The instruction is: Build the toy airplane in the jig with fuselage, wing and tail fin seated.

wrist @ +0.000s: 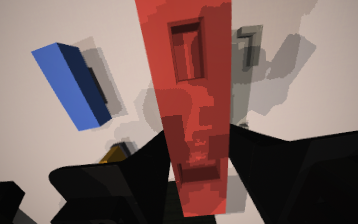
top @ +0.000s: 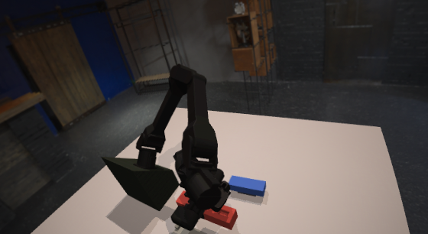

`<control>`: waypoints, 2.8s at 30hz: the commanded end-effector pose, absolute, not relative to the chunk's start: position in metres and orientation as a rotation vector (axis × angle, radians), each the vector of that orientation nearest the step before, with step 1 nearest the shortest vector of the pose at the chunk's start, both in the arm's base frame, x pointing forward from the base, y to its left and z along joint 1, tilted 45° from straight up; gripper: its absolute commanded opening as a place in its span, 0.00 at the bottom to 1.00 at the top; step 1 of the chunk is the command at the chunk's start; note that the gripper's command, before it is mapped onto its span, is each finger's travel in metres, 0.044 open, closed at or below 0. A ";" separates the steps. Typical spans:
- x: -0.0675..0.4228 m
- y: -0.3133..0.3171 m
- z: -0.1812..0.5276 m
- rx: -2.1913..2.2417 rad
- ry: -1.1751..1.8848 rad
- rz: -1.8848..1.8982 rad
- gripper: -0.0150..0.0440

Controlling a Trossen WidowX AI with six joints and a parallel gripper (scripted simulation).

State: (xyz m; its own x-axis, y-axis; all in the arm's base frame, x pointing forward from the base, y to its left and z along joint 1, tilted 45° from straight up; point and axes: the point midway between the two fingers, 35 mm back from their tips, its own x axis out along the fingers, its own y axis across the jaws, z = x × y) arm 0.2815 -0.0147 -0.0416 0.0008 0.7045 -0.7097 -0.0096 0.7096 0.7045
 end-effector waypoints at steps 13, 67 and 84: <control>0.276 -0.031 -0.090 0.574 1.467 0.635 0.25; 0.267 -0.020 -0.146 0.558 1.458 0.652 0.58; 0.268 -0.013 -0.154 0.548 1.457 0.654 0.48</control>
